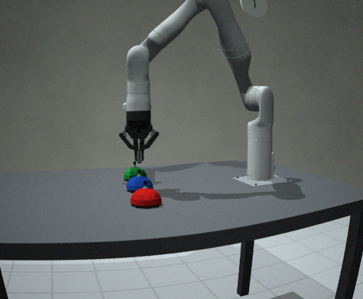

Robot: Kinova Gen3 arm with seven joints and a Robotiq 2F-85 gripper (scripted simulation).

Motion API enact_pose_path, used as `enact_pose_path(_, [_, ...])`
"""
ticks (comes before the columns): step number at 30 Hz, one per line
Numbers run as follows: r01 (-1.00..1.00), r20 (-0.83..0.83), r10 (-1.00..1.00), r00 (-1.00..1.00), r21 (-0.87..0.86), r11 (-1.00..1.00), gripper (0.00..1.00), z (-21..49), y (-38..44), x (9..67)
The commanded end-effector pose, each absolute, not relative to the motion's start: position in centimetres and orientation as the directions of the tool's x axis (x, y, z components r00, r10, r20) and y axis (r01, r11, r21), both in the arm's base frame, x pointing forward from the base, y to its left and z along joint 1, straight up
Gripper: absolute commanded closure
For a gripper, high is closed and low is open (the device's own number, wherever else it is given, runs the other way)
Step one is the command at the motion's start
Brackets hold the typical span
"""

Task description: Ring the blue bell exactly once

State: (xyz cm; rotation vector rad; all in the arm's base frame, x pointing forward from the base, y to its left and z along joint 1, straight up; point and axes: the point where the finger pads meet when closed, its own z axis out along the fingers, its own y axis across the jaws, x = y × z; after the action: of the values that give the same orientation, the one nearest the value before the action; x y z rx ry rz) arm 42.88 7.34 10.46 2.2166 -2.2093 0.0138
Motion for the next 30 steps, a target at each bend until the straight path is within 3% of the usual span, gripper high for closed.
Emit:
enact_pose_path(1, [-1.000, 0.012, -1.000, 0.003, 0.005, -0.003, 1.00, 9.77, 7.34, 42.83])
enact_pose_path(30, [-1.000, 0.012, -1.000, 0.003, 0.005, -0.003, 1.00, 9.01, 7.39, 42.83])
